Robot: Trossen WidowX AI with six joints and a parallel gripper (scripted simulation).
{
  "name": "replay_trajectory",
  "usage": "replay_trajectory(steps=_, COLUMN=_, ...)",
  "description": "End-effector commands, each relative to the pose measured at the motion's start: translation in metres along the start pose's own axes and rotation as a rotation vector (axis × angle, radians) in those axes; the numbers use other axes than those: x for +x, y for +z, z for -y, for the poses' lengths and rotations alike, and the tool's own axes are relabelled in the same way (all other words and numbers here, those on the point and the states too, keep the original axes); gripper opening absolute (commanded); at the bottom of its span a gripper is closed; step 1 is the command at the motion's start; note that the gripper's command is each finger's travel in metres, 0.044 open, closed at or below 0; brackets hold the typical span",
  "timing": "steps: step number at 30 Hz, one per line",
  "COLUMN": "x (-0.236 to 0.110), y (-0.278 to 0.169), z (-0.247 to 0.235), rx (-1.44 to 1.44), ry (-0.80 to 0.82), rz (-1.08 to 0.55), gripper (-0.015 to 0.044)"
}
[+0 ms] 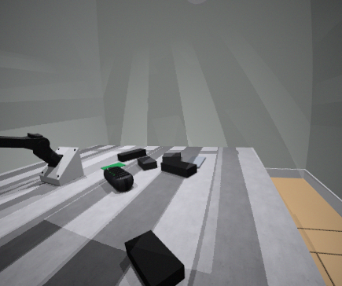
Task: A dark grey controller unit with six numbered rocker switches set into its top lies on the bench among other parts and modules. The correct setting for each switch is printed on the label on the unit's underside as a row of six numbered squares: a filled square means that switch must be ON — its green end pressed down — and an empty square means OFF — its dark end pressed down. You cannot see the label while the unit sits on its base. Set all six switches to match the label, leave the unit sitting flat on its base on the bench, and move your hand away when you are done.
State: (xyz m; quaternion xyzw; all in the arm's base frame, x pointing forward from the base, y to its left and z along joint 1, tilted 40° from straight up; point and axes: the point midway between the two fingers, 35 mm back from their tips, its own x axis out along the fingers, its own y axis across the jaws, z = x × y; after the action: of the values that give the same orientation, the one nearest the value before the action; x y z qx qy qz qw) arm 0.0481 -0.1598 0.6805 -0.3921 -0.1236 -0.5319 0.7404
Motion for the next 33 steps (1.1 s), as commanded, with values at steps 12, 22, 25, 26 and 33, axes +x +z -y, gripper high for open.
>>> replay_trajectory(steps=12, x=-0.038, y=0.102, z=-0.011, rx=-0.56, ry=-0.115, rz=0.237, gripper=0.0085)
replay_trajectory(steps=22, x=-0.094, y=0.202, z=-0.063, rx=-1.13, ry=-0.287, rz=0.464, gripper=0.0)
replay_trajectory(steps=25, x=-0.105, y=0.219, z=-0.087, rx=-1.295, ry=-0.319, rz=0.498, gripper=0.0)
replay_trajectory(steps=26, x=-0.109, y=0.225, z=-0.096, rx=-1.354, ry=-0.333, rz=0.513, gripper=0.0)
replay_trajectory(steps=33, x=-0.139, y=0.262, z=-0.145, rx=-1.732, ry=-0.463, rz=0.632, gripper=0.0)
